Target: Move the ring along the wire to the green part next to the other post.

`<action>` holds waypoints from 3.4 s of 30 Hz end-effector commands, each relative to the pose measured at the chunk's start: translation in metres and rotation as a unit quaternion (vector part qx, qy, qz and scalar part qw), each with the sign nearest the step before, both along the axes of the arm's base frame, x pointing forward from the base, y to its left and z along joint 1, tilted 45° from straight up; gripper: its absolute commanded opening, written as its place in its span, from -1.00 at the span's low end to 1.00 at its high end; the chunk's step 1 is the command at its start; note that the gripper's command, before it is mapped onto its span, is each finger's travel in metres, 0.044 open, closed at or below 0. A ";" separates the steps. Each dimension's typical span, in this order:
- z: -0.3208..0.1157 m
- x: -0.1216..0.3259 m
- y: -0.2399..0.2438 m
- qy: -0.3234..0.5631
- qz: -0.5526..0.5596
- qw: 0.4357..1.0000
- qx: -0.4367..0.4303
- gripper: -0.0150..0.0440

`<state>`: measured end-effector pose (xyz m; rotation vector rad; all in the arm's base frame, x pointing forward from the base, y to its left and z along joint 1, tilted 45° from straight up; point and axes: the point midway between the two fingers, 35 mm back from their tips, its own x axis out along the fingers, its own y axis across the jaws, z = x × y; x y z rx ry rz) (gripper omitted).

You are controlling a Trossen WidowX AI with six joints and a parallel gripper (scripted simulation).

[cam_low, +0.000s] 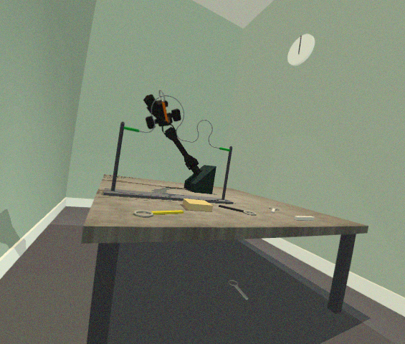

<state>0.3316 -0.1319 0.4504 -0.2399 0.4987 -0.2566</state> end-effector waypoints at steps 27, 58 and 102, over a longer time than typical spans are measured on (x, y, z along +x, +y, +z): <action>0.004 -0.002 -0.012 0.020 -0.012 0.982 -0.188 -1.00; 0.013 -0.003 -0.022 0.035 -0.021 0.925 -0.378 -1.00; 0.031 -0.004 -0.028 0.055 -0.024 0.785 -0.617 -1.00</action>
